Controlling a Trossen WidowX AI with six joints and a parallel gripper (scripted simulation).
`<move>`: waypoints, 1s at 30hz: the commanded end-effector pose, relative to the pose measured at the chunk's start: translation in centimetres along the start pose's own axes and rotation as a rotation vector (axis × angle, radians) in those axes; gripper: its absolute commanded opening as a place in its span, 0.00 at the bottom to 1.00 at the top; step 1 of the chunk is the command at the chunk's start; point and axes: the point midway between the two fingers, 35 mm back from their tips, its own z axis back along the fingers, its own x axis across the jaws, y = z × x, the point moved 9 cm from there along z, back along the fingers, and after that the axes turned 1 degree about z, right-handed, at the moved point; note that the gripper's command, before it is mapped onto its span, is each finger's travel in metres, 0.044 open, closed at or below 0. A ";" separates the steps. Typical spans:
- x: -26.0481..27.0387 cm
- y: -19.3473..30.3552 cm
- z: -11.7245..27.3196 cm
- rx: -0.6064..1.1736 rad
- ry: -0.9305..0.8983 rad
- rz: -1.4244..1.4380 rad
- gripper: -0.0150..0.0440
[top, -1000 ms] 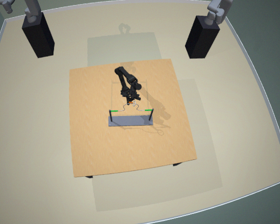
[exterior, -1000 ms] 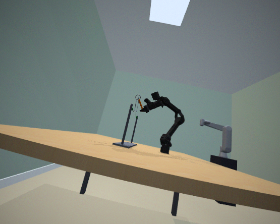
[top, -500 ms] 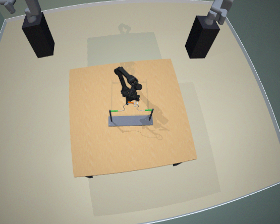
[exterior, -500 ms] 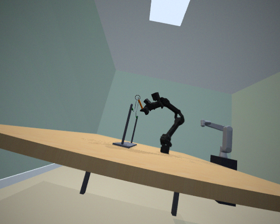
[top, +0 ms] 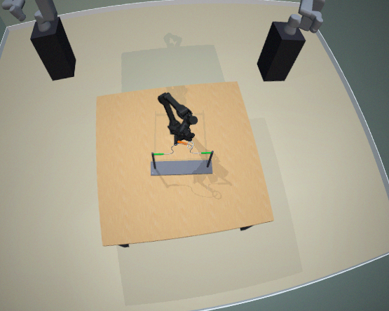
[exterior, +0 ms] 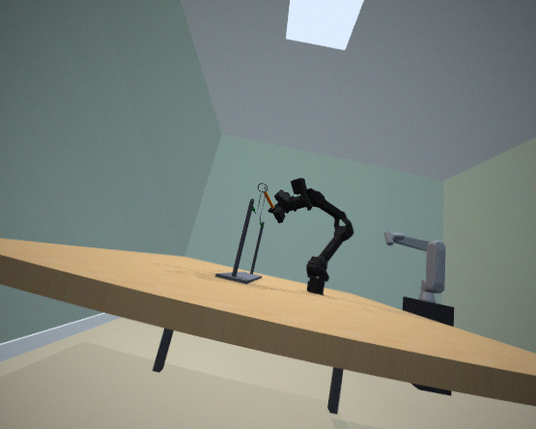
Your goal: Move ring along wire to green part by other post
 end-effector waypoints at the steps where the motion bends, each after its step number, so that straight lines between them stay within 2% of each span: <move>1: 0.1 0.2 0.0 -0.004 0.035 0.049 0.00; 30: 0.4 0.7 -0.3 -0.049 0.269 0.414 0.00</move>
